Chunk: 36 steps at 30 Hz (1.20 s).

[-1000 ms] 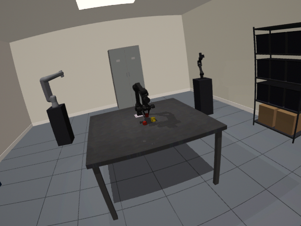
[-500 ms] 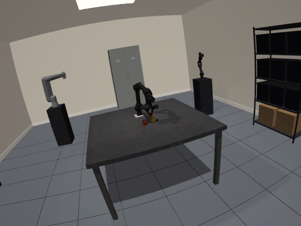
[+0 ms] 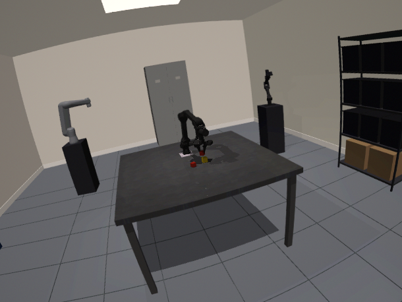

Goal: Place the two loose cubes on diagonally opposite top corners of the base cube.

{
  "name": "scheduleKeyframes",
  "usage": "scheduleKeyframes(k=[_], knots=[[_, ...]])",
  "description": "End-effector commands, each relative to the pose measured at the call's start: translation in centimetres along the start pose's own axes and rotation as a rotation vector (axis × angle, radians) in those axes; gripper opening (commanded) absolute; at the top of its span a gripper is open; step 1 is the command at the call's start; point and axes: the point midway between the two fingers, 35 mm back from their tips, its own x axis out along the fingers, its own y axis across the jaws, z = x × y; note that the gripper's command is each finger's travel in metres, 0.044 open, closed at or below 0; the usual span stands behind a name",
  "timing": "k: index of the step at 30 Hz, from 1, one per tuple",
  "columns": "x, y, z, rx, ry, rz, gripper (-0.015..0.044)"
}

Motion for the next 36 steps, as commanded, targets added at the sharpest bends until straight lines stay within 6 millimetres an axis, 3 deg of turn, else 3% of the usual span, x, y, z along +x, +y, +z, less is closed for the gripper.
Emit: scheduleKeyframes(k=[1,16,36], knots=[[0.0,0.0,0.0,0.004,-0.004,0.001,0.0105],[2.6,0.1,0.0,0.014,-0.004,0.001,0.0105],[2.7,0.1,0.0,0.006,-0.004,0.001,0.0105]])
